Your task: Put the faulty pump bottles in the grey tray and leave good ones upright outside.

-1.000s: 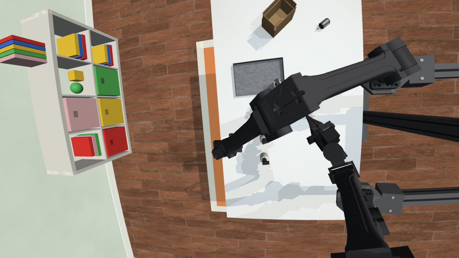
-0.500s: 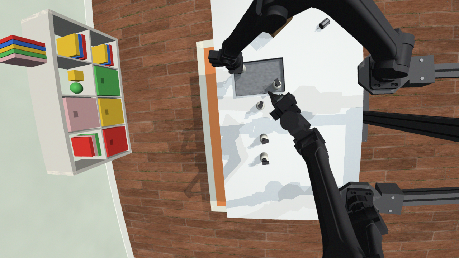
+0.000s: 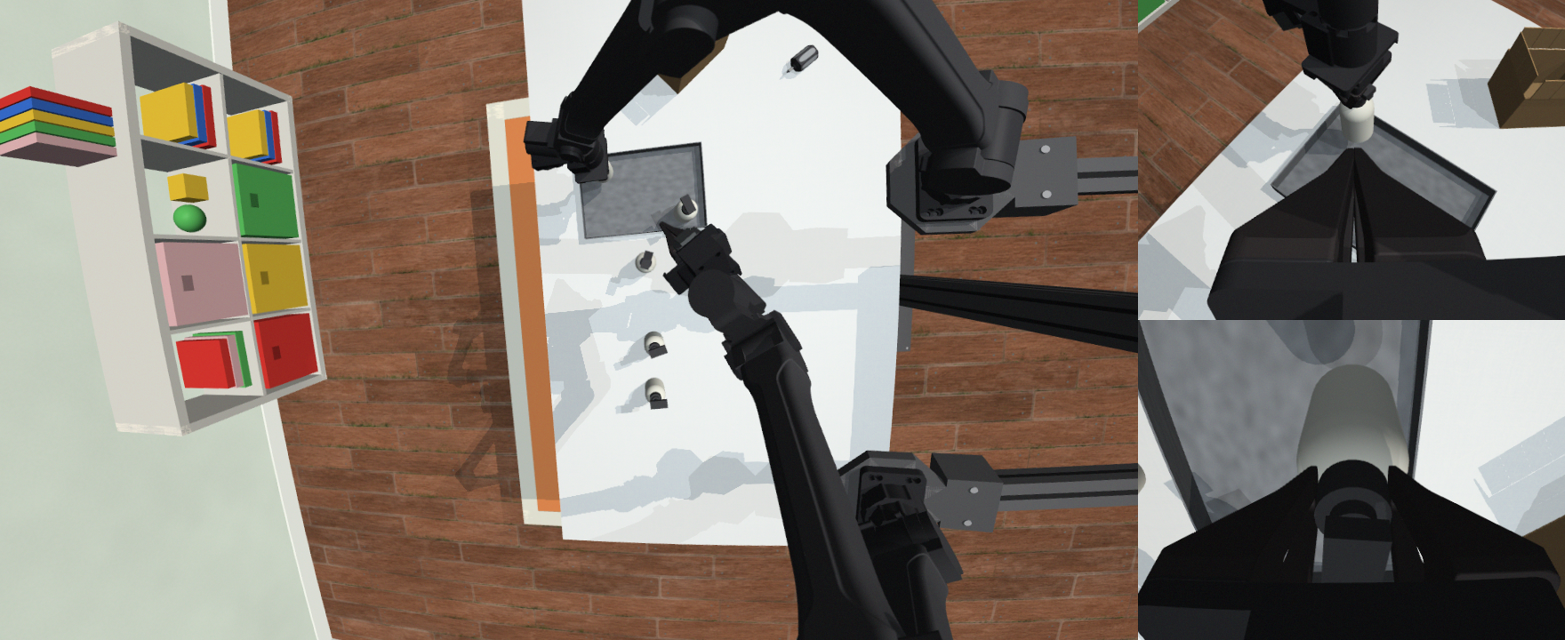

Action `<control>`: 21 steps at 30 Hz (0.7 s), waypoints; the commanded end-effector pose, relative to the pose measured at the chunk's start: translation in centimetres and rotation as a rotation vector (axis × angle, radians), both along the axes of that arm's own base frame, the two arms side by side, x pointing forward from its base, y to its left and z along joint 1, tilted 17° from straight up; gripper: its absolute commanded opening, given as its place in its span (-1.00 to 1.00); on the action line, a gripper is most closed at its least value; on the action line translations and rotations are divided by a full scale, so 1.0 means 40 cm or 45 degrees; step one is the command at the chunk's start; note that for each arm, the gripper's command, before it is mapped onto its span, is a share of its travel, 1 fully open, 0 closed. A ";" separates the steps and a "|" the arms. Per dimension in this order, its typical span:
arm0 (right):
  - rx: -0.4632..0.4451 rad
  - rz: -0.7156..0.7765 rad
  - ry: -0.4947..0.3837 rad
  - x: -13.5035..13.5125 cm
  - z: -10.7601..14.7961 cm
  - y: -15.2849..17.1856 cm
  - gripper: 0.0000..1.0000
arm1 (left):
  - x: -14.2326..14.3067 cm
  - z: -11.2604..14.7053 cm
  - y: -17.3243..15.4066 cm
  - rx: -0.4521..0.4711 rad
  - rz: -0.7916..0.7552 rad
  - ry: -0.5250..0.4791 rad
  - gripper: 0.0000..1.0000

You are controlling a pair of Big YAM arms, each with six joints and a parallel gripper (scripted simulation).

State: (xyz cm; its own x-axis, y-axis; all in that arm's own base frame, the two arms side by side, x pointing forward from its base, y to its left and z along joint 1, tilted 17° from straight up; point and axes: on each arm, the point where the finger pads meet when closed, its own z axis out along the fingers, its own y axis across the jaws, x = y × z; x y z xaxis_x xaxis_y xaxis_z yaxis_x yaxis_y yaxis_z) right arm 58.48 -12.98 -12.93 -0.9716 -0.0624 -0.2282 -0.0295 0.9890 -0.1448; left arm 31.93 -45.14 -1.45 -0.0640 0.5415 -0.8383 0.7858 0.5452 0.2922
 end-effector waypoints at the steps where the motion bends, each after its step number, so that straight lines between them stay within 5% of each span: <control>1: -0.012 0.004 -0.039 0.038 0.007 -0.026 -0.56 | 0.009 0.017 -0.017 -0.020 -0.002 -0.014 -1.00; 21: -0.009 -0.015 -0.046 0.065 0.055 -0.023 -0.56 | 0.009 0.017 -0.017 -0.020 -0.002 -0.014 -1.00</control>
State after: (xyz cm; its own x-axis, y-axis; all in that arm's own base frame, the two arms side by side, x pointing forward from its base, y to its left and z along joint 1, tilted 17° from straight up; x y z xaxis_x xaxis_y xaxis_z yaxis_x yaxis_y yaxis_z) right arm 59.69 -13.61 -12.10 -0.9687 -0.0592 -0.2409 -0.0235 0.9886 -0.1485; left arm 31.94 -45.14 -1.45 -0.0640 0.5415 -0.8383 0.7857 0.5452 0.2922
